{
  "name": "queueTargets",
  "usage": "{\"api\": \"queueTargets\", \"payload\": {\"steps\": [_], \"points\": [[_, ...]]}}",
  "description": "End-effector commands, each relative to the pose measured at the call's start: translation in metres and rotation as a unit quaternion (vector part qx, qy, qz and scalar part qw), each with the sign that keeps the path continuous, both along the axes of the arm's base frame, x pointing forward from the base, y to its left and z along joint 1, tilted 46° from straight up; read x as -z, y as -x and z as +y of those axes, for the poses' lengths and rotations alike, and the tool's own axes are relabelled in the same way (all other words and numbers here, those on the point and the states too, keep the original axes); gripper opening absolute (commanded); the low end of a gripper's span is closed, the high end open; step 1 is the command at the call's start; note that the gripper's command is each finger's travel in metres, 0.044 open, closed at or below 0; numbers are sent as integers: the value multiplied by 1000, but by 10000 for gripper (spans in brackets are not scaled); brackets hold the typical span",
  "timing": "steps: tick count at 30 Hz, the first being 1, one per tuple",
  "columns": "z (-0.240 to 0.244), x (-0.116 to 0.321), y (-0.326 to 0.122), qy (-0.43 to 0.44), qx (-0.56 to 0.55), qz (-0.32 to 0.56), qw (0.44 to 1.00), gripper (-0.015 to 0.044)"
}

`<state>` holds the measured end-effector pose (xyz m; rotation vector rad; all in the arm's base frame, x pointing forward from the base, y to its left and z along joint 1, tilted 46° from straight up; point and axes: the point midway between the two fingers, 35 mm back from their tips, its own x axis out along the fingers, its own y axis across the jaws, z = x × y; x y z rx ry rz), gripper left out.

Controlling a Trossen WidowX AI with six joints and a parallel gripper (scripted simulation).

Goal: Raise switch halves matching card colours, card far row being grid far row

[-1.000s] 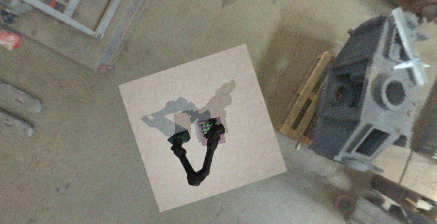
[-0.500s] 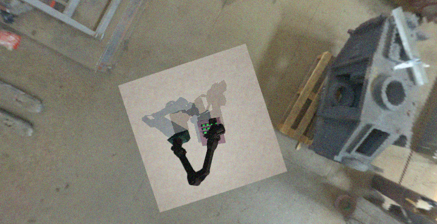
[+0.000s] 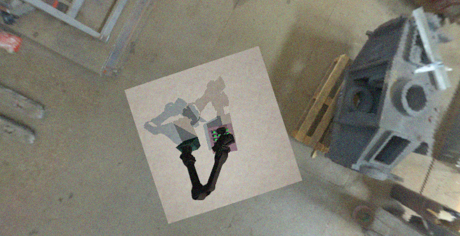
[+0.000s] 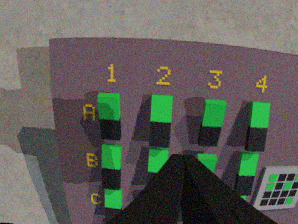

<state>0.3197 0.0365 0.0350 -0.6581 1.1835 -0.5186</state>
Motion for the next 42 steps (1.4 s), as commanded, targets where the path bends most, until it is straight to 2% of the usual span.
{"api": "queueTargets", "payload": {"steps": [1, 5, 9, 42], "points": [[-16, -18, 1, 2, 2, -3, 1000, 0], [-17, -16, 0, 2, 3, -2, 1000, 0], [-40, 5, -10, 3, 11, 5, 1000, 0], [-56, 20, -18, 3, 11, 5, 1000, 0]]}}
